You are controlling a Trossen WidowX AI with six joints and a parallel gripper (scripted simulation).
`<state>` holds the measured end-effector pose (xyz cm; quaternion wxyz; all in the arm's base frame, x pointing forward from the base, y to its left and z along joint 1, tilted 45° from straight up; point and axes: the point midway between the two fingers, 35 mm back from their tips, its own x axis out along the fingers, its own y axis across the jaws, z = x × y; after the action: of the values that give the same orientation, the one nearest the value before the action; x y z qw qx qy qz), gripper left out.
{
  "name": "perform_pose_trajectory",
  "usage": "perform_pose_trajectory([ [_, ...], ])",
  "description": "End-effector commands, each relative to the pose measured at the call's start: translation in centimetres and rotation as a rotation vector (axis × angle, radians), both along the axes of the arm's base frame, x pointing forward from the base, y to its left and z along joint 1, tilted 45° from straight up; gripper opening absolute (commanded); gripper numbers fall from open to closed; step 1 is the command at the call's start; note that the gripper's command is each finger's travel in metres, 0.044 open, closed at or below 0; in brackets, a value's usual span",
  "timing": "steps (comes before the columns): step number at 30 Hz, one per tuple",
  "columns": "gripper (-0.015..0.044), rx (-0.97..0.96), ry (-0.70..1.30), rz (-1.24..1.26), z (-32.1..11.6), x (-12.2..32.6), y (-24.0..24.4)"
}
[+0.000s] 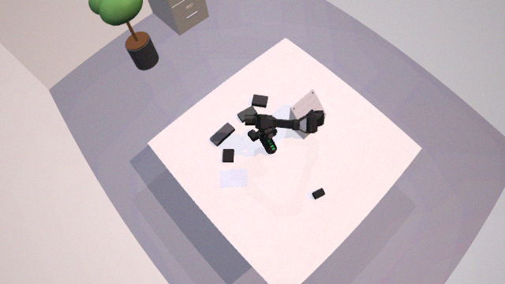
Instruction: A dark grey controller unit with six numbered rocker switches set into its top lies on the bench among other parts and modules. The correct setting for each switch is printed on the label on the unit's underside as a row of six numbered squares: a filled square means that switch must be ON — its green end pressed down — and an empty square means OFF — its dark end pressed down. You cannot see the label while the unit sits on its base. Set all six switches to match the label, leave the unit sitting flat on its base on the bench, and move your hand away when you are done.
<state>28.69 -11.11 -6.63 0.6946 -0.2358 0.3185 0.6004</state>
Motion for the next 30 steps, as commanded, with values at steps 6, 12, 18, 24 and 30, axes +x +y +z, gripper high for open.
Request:
perform_pose_trajectory([
  [6,0.0338,0.021,0.012,0.017,-1.1,-0.2,0.7],
  [12,0.0338,0.021,0.012,0.017,-1.5,-0.2,0.6],
  [18,0.0338,0.021,0.012,0.017,-2.0,-0.2,0.5],
  [24,0.0338,0.02,0.011,0.017,-2.4,-0.3,0.5],
  [30,0.0338,0.02,0.011,0.017,-2.9,-0.3,0.5],
])
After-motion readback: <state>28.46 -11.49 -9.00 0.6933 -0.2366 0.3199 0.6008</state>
